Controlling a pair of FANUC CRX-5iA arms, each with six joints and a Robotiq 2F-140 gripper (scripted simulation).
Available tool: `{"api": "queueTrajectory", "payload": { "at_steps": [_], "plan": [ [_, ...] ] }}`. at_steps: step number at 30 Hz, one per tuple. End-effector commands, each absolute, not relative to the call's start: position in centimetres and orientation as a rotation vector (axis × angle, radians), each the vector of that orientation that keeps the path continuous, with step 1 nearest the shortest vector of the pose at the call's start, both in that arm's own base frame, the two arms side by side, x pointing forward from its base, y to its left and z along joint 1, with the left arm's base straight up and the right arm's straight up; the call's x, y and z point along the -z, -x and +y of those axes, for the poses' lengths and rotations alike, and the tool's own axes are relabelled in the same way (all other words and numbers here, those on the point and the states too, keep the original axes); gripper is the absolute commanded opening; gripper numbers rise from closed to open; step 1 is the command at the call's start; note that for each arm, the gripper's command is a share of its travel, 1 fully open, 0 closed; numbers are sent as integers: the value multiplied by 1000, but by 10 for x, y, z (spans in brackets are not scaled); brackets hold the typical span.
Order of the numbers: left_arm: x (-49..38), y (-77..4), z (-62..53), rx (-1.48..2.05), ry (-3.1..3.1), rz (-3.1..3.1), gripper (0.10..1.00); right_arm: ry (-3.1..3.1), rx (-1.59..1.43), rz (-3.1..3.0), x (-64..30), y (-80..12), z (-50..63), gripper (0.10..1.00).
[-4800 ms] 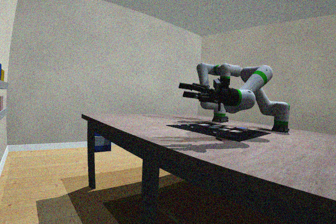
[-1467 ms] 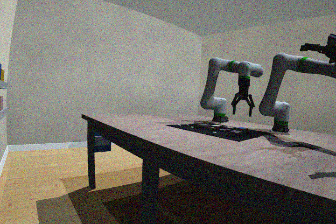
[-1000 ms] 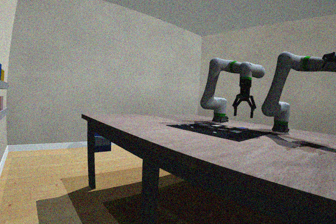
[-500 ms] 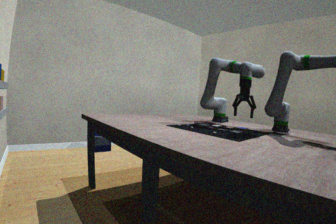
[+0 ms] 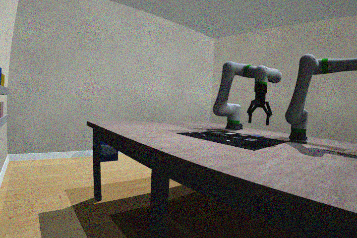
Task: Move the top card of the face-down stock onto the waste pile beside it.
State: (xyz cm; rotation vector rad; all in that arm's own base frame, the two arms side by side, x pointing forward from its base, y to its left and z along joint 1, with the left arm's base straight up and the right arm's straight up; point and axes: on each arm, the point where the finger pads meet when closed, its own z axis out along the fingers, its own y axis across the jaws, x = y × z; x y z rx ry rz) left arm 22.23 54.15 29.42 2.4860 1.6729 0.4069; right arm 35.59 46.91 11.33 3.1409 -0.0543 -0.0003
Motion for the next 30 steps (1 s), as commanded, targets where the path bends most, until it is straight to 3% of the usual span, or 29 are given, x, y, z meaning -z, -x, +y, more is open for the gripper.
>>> {"api": "queueTrajectory", "payload": {
  "at_steps": [1,13,28,29,30],
  "plan": [
    [-285,-153,538,-275,-2413,1867,1000,-3143,-2,-54,-114,-356,469,1000],
    [-273,-9,510,-59,-2238,2180,1000,-3143,-2,-54,-114,-356,469,1000],
    [-272,19,500,0,-2180,2262,1000,-3143,-2,-54,-114,-356,469,1000],
    [-272,19,500,0,-2180,2262,1000,-3143,-2,-54,-114,-356,469,547],
    [-272,19,500,0,-2180,2262,1000,-3143,-2,-54,-114,-356,469,547]
  ]
}}
